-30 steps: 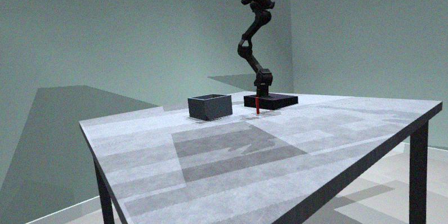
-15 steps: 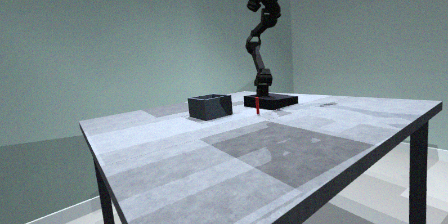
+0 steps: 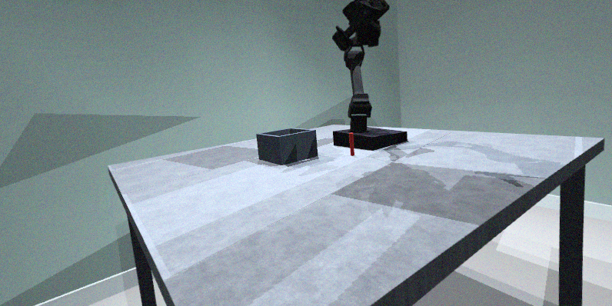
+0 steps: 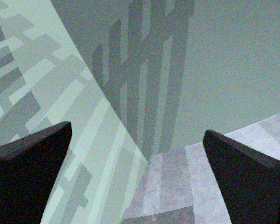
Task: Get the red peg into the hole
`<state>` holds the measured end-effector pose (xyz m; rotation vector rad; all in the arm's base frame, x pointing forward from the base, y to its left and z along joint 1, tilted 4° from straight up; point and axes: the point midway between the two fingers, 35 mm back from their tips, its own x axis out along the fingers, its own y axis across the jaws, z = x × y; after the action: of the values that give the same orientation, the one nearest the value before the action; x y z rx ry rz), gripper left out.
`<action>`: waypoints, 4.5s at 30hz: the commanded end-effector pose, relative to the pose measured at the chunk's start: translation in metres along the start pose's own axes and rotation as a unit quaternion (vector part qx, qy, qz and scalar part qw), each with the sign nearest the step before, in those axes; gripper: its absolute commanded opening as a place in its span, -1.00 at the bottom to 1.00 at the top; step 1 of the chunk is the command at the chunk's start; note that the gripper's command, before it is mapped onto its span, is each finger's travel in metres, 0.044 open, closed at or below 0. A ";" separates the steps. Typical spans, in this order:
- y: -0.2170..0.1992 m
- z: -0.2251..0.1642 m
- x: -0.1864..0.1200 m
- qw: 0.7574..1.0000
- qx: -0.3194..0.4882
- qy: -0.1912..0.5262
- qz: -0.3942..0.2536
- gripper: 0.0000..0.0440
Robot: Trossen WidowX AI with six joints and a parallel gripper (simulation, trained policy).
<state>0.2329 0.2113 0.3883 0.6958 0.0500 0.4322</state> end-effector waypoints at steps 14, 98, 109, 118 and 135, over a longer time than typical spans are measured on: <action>-0.124 -0.116 -0.002 0.954 -0.027 0.223 -0.200 1.00; -0.272 -0.201 -0.097 0.714 0.169 0.347 -0.584 -1.00; -0.273 -0.145 -0.070 0.731 0.146 0.311 -0.590 -1.00; -0.292 -0.102 -0.056 0.727 0.149 0.281 -0.609 -1.00; -0.349 -0.052 -0.050 0.705 0.179 0.238 -0.643 -1.00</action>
<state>0.2989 -0.0042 0.1237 0.7342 1.0924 -0.7974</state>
